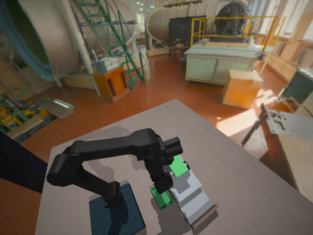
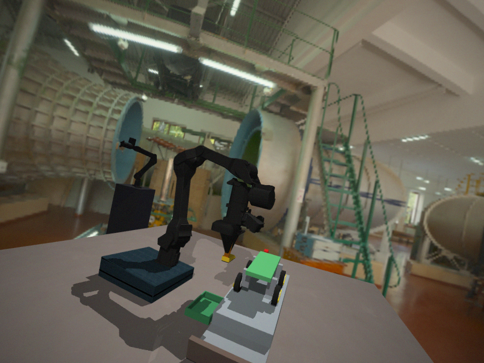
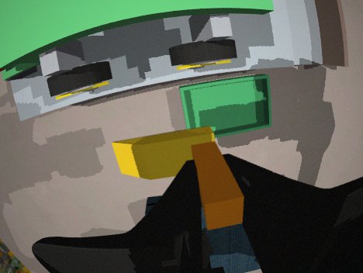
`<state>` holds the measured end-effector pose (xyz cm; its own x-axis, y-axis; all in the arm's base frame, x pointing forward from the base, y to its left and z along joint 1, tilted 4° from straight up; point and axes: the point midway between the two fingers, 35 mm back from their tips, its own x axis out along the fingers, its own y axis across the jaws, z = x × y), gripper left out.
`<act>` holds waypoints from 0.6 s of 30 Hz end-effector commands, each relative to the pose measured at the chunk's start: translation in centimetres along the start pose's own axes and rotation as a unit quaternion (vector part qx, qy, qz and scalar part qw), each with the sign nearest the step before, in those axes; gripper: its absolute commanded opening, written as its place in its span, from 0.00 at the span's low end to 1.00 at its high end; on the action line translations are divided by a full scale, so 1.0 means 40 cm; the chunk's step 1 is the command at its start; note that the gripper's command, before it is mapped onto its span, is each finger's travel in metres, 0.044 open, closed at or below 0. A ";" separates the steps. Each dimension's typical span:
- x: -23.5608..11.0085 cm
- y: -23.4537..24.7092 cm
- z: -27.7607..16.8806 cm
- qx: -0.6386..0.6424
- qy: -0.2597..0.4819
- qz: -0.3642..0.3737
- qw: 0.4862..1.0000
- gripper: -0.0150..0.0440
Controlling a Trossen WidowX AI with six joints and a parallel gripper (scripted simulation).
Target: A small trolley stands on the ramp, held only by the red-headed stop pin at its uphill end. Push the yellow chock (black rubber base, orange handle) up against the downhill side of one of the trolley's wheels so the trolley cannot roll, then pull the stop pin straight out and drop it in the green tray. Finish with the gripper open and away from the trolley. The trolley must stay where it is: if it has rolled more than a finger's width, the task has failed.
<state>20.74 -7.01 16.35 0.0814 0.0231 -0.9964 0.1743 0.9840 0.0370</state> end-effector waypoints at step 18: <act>0.008 -0.204 0.044 -0.002 0.000 -0.001 1.000 0.25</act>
<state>20.88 -14.08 16.05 0.0792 0.0164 -0.9967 0.1738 0.9843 0.0300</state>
